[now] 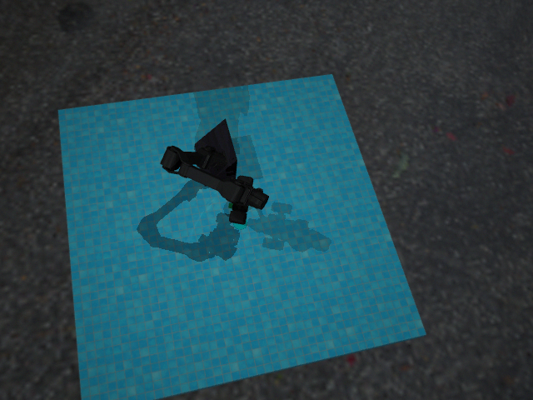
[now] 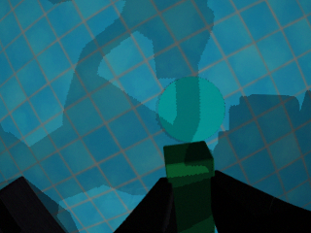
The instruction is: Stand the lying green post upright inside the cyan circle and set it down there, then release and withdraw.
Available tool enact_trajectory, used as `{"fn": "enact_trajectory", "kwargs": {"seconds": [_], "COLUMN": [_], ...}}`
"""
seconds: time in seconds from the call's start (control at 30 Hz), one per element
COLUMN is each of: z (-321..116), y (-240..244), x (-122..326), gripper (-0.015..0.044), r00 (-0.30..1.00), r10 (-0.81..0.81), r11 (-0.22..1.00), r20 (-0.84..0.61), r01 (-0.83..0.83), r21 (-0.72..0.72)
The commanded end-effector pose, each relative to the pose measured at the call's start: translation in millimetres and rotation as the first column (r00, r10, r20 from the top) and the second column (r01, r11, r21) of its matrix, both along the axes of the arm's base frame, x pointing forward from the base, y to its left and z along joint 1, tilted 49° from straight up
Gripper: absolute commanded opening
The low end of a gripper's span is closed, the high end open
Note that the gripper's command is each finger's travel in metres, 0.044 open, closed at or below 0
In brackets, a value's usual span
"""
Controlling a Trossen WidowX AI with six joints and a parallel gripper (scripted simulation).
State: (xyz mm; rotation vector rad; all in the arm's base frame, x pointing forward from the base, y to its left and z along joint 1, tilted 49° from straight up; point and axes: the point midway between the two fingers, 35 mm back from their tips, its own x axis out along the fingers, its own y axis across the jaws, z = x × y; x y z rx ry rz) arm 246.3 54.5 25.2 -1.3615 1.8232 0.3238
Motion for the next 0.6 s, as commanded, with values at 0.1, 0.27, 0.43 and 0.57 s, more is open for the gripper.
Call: {"fn": "enact_trajectory", "kwargs": {"seconds": [0.1, 0.27, 0.43, 0.57], "z": [-2.4, -4.0, -5.5, -6.7], "y": [-3.0, -4.9, -6.6, -7.9], "x": [-3.9, -5.9, -7.8, -9.2], "gripper": [0.0023, 0.0023, 0.0023, 0.0023], "r00": [1.0, 0.999, 0.998, 0.998], "r10": [-0.018, -0.029, -0.038, -0.045], "r11": [0.999, 0.996, 0.992, 0.988], "r20": [-0.019, -0.03, -0.04, -0.047], "r01": [0.019, 0.031, 0.042, 0.051], "r21": [0.047, 0.081, 0.115, 0.143]}}
